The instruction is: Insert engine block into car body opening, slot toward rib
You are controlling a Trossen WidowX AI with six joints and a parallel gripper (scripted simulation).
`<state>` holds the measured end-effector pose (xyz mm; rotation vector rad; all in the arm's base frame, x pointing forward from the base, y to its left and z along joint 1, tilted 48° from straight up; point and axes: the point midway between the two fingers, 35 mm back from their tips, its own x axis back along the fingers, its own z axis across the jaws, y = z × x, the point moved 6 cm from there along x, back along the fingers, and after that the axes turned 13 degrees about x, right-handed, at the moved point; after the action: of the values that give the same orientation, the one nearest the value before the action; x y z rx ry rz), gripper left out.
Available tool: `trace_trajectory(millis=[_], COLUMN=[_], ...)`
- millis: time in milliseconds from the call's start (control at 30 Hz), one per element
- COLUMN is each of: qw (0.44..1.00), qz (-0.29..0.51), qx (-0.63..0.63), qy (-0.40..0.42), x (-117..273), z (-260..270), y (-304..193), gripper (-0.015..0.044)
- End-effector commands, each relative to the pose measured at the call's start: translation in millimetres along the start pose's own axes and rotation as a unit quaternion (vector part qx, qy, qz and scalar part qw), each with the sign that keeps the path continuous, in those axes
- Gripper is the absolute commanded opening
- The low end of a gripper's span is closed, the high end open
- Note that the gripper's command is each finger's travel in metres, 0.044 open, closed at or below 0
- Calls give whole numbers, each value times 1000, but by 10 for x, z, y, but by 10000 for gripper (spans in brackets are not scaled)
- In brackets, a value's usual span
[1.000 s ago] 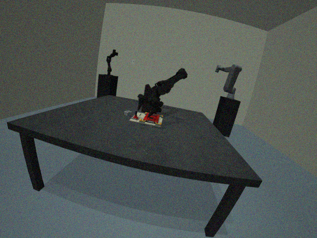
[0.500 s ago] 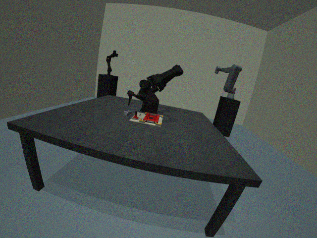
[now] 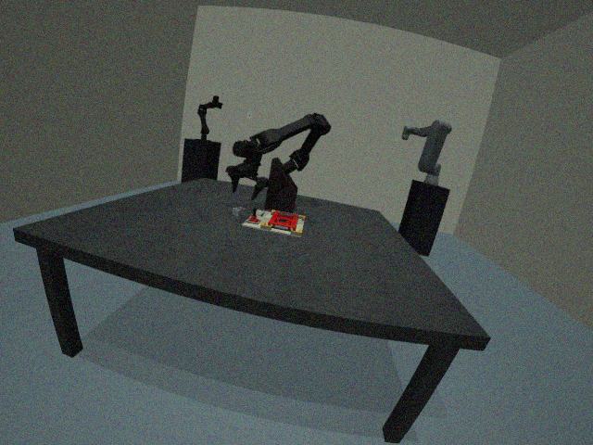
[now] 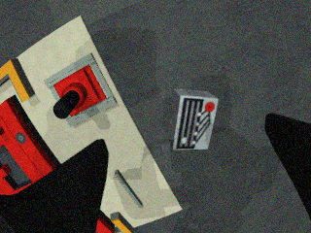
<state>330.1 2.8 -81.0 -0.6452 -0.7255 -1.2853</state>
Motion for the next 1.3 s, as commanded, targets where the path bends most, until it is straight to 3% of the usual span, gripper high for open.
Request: trace_trajectory(millis=[0, 333, 500, 1267], qw=[997, 989, 988, 988], qz=[7, 13, 13, 13], qx=[-65, -132, -132, -132], qy=[35, 72, 74, 74], x=[2, 12, -339, -658], z=[-159, -305, -249, -197], y=[-146, -307, -311, -313], gripper=[440, 440, 440, 440])
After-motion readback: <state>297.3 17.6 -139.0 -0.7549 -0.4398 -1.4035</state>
